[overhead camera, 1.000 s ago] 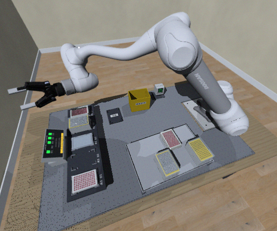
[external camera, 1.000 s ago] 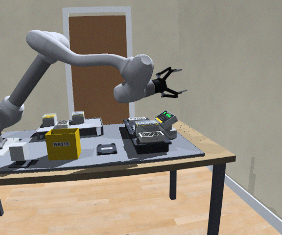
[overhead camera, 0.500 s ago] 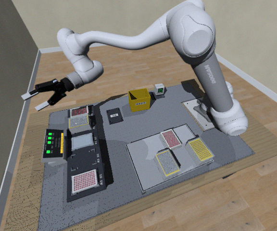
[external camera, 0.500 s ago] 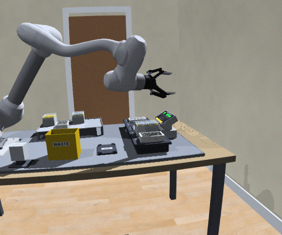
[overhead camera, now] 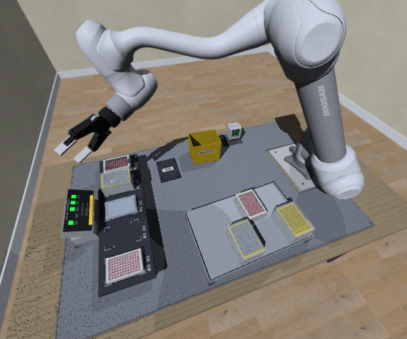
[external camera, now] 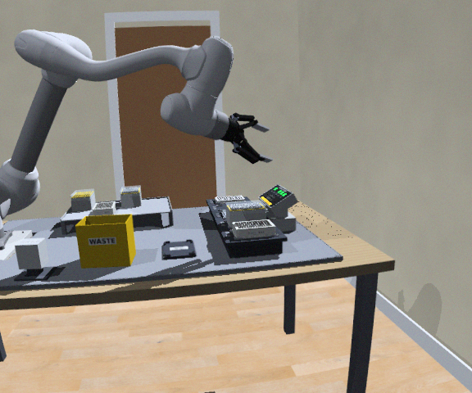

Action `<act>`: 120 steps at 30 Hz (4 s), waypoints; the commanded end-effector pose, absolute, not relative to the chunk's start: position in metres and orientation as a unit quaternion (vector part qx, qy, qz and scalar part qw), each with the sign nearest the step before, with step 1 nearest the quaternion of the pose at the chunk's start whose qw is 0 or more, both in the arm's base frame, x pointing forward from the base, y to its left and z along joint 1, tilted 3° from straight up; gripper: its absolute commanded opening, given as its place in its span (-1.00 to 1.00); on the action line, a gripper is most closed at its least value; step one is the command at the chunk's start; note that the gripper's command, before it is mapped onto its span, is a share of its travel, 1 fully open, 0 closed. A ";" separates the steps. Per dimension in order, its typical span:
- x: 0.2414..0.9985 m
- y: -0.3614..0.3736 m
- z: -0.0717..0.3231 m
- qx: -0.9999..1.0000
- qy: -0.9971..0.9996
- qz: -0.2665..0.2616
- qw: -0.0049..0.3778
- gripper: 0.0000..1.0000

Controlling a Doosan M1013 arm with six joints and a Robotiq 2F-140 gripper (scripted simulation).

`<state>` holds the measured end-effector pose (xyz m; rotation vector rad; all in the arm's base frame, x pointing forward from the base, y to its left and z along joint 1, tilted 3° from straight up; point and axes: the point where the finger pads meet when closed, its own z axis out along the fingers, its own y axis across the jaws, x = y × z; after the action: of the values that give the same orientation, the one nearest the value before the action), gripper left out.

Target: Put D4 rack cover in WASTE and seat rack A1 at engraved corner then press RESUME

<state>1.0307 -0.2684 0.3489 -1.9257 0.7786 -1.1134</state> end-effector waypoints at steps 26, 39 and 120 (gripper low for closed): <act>0.927 -0.209 0.329 -0.888 0.240 -0.303 0.248 0.54; 0.881 -0.181 0.316 -0.932 0.205 -0.234 0.183 0.54; 0.807 -0.137 0.277 -0.995 0.092 -0.009 -0.025 0.54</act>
<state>0.8056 -0.1357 0.2792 -3.1715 0.2913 -0.0271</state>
